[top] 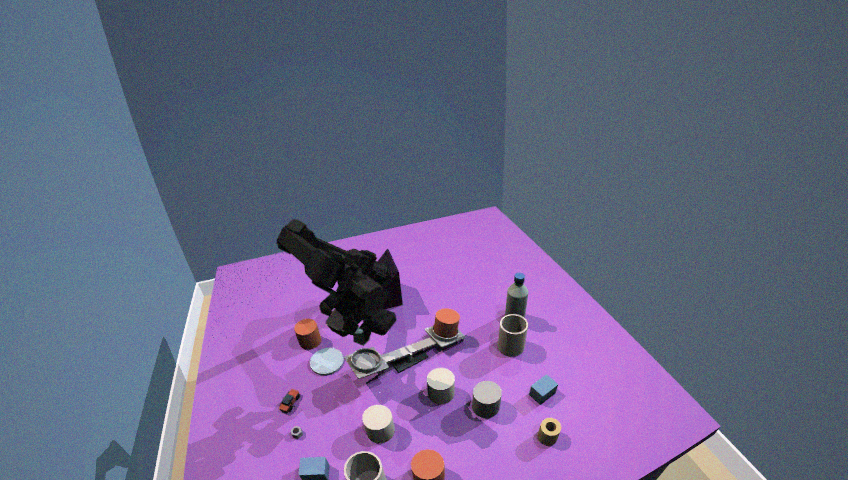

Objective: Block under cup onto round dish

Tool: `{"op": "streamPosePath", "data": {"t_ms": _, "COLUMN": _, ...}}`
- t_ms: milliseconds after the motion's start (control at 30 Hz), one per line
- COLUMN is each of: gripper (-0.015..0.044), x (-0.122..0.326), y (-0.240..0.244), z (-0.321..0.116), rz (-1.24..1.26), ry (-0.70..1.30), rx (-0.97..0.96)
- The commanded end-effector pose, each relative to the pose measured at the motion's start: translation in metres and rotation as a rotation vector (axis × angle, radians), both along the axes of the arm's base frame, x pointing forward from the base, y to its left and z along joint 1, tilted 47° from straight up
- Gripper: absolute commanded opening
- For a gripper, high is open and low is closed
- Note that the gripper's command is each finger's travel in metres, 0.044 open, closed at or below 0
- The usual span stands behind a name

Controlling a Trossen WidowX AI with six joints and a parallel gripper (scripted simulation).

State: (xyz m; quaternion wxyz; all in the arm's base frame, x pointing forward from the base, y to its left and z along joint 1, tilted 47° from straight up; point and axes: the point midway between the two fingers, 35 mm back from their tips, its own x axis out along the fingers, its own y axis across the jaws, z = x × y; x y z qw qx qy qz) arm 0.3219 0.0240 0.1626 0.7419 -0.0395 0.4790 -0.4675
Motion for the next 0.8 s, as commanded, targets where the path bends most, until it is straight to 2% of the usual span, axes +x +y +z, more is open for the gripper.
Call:
{"op": "streamPosePath", "data": {"t_ms": 0, "gripper": 0.0000, "x": -0.002, "y": 0.007, "z": 0.007, "rz": -0.005, "ry": 0.001, "rx": 0.002}}
{"op": "streamPosePath", "data": {"t_ms": 767, "gripper": 0.0000, "x": -0.043, "y": -0.103, "z": 0.020, "rz": -0.027, "ry": -0.012, "rx": 0.035}}
